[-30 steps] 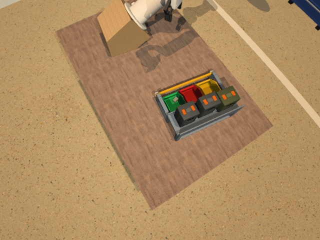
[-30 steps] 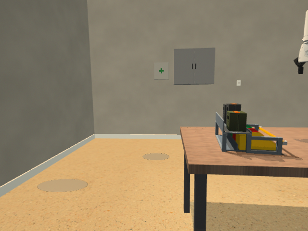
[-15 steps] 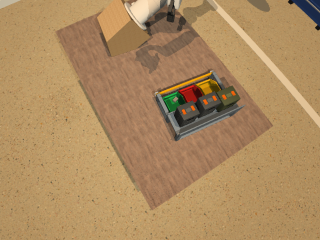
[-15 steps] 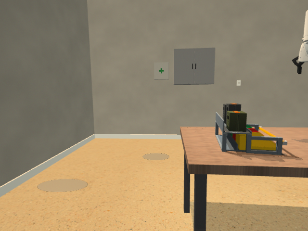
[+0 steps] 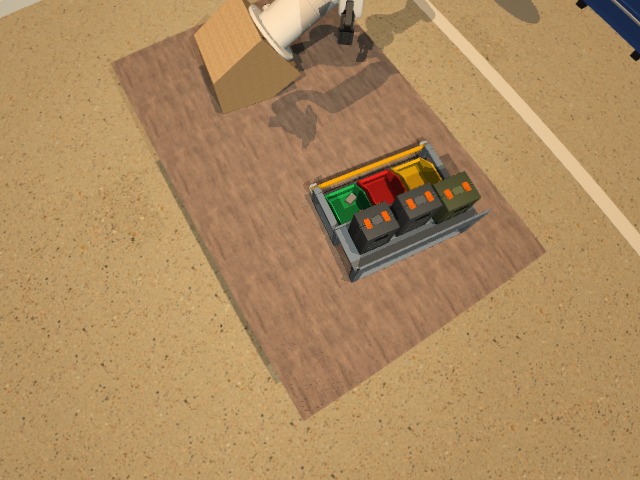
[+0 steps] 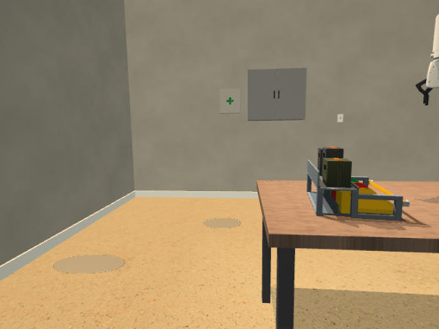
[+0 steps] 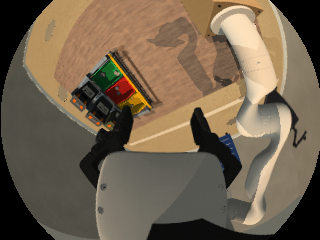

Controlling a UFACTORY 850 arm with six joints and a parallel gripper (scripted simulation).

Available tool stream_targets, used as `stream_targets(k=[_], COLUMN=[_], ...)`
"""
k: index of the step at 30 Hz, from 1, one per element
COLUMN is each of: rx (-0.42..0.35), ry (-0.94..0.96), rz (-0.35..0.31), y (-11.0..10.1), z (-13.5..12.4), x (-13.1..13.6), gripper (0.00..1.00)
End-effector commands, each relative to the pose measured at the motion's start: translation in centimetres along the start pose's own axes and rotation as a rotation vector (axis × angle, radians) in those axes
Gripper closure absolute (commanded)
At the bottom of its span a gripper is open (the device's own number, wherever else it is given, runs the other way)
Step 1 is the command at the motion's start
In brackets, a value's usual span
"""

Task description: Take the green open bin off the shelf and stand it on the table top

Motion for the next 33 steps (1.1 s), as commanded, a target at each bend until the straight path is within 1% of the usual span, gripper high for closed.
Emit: stream_targets(k=[1,10,15,27,32,33], rx=[-0.003,-0.003,-0.003,-0.003,-0.003,-0.003], ry=[-0.100,-0.100,-0.360,-0.360,-0.505,-0.505], rz=[0.004,0.004,0.005,0.005,0.005,0.005], y=[-0.06,-0.06,-0.06,-0.06,-0.06,-0.06], z=[0.02,0.02,0.02,0.02,0.02,0.02], x=[-0.02,-0.02,-0.02,-0.02,-0.02,-0.02], gripper=[0.00,0.00,0.00,0.00,0.00,0.00])
Point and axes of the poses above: the point where the finger pads meet when closed, its own y axis out along the fingers, its own x axis across the jaws, z = x × y, the point moved 3 cm from there along -y, back along the fingers, and after that the axes turned 1 degree about -y, right-handed, at the moved point
